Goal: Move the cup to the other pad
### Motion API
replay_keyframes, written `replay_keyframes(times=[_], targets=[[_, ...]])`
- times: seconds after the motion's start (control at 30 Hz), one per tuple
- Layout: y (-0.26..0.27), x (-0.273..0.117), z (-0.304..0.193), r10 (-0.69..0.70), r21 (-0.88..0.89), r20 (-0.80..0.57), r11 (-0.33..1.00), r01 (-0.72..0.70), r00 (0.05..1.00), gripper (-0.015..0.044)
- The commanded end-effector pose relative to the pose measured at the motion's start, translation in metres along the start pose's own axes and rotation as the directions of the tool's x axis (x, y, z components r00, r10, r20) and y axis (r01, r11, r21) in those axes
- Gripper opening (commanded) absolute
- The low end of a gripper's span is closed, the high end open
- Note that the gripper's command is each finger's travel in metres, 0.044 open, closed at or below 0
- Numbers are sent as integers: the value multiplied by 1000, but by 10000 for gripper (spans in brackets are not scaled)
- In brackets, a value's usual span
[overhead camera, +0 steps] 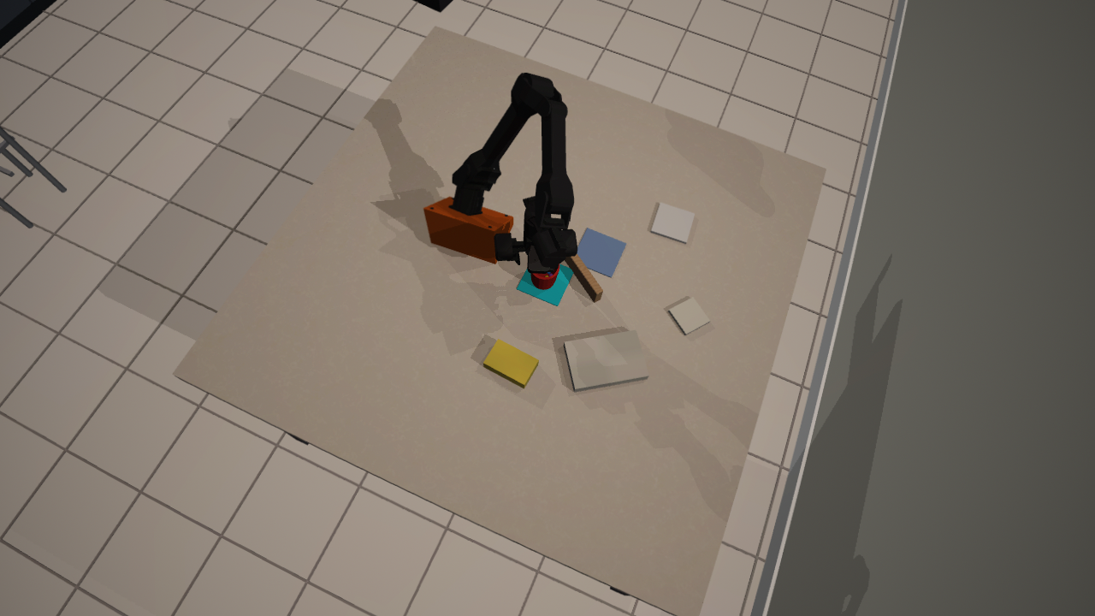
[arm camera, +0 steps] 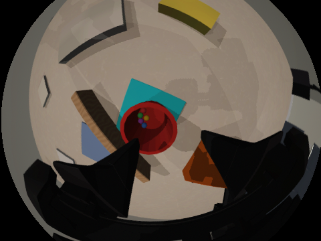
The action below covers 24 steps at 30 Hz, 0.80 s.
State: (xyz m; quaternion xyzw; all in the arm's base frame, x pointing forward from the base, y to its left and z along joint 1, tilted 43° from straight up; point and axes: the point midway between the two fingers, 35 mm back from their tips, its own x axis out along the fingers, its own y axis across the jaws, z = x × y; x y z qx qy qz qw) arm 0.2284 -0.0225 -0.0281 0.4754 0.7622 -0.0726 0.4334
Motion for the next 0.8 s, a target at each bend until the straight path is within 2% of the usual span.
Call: replay_keyframes(times=[0.0,0.5,0.77], targets=[[0,-5,1,-1,-1,1,1000,1,1000,440],[1,-61,0,-5,-7,7,1000,5,1000,440],[1,-59,0,0,0,4,1000,0,1000,440]])
